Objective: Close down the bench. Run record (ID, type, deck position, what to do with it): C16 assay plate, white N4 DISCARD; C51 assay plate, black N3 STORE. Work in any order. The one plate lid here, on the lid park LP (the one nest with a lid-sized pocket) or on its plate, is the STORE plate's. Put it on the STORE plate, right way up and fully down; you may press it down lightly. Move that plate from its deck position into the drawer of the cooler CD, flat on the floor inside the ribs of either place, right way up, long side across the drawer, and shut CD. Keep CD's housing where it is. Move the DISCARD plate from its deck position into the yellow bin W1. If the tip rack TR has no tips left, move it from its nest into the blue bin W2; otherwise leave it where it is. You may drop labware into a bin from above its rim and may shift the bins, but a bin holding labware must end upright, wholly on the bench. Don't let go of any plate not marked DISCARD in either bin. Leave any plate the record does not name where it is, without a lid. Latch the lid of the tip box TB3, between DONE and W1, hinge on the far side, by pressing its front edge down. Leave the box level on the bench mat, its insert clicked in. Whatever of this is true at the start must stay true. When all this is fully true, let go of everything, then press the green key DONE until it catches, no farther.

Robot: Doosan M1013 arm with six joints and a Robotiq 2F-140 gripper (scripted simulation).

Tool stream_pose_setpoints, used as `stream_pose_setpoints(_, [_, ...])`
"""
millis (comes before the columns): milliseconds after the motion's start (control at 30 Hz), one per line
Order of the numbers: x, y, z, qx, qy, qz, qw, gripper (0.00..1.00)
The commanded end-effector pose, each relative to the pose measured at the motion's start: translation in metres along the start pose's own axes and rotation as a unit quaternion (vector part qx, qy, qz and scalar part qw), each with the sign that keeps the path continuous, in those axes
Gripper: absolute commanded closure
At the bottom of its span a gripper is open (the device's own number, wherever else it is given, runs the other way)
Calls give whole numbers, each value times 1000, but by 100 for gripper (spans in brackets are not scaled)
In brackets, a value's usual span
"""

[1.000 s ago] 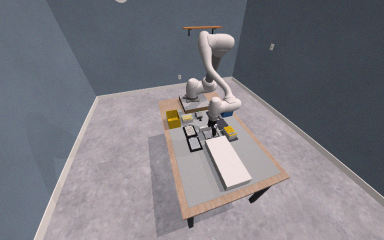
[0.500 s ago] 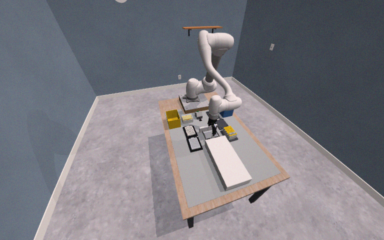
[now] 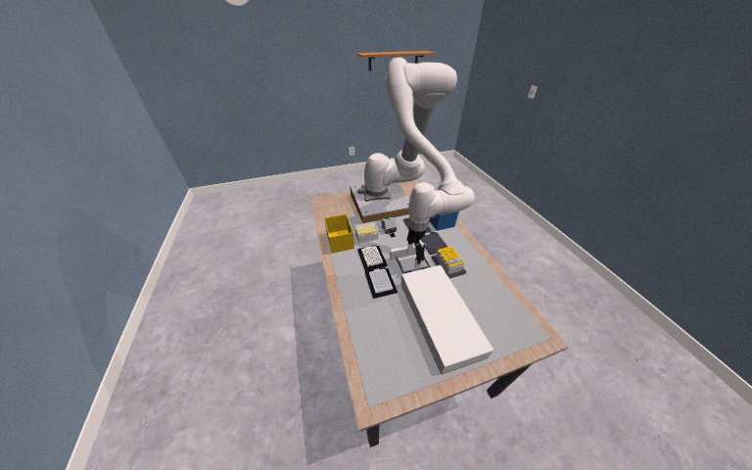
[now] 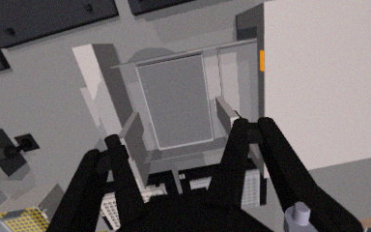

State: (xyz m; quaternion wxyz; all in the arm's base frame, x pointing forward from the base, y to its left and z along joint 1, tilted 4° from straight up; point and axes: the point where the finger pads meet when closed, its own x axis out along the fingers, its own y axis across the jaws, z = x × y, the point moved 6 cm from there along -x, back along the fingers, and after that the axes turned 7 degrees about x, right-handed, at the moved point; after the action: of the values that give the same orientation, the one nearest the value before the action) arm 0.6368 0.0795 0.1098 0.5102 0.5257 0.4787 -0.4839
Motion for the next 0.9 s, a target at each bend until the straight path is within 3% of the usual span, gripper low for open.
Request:
stream_pose_setpoints(0, [-5,0,0,0,0,0,1000,34])
stream_pose_setpoints(867, [-34,0,0,0,0,0,1000,34])
